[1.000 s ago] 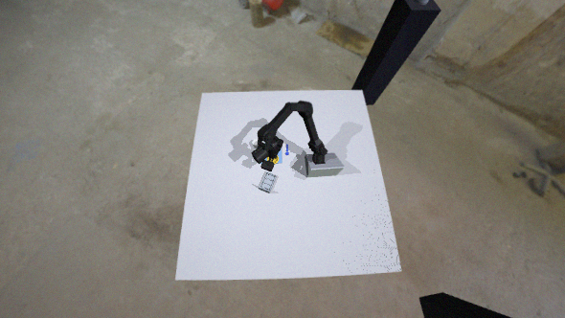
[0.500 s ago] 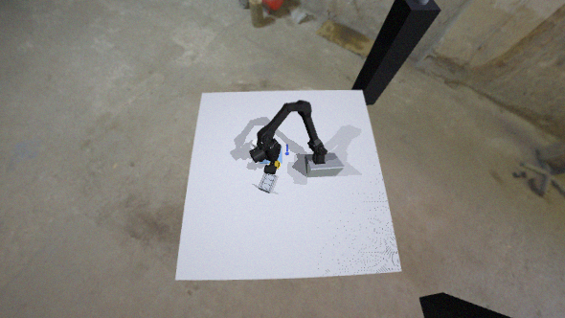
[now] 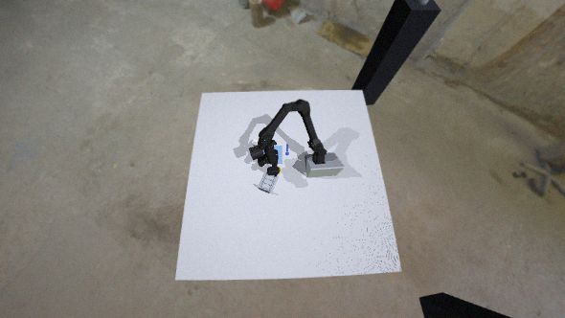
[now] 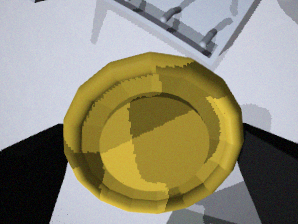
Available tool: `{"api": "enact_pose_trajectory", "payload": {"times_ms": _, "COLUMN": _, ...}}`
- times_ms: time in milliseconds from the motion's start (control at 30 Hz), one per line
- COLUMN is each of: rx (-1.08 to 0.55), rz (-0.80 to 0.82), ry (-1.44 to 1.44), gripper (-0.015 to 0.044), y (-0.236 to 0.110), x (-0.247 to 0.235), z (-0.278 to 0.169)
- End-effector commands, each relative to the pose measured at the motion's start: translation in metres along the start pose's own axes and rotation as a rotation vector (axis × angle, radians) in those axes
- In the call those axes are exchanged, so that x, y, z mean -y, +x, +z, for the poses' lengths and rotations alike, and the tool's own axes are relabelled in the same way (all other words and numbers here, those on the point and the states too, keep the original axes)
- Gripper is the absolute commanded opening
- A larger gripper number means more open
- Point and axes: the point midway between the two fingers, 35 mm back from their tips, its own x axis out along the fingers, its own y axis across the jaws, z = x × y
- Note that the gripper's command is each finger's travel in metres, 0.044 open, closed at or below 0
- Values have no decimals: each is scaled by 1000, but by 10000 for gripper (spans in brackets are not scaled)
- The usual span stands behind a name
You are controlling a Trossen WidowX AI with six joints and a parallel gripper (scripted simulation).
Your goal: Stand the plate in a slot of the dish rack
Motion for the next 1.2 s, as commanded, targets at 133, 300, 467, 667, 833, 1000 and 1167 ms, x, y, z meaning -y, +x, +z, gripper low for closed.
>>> {"api": "enact_pose_trajectory", "payload": {"times_ms": 133, "rx": 25, "rz": 147, "ry": -148, "gripper": 0, "y": 14, "x": -2, "z": 4}}
{"api": "enact_pose_trajectory", "payload": {"times_ms": 300, "rx": 61, "rz": 234, "ry": -244, "gripper": 0, "y": 22, "x": -2, "z": 7}}
{"api": "enact_pose_trajectory", "payload": {"times_ms": 467, "rx": 116, "rz": 314, "ry": -341, "gripper": 0, "y": 28, "x": -2, "z": 10}}
{"api": "enact_pose_trajectory", "payload": {"times_ms": 667, "rx": 202, "rz": 398, "ry": -458, "gripper": 0, "y": 34, "x": -1, "z": 15}}
{"api": "enact_pose_trajectory", "payload": {"times_ms": 833, "rx": 290, "rz": 455, "ry": -555, "gripper": 0, "y": 37, "x": 0, "z": 18}}
{"api": "enact_pose_trajectory", "payload": {"times_ms": 1000, "rx": 391, "rz": 498, "ry": -652, "gripper": 0, "y": 40, "x": 2, "z": 21}}
{"api": "enact_pose_trajectory", "payload": {"times_ms": 1167, "rx": 504, "rz": 526, "ry": -748, "gripper": 0, "y": 41, "x": 5, "z": 24}}
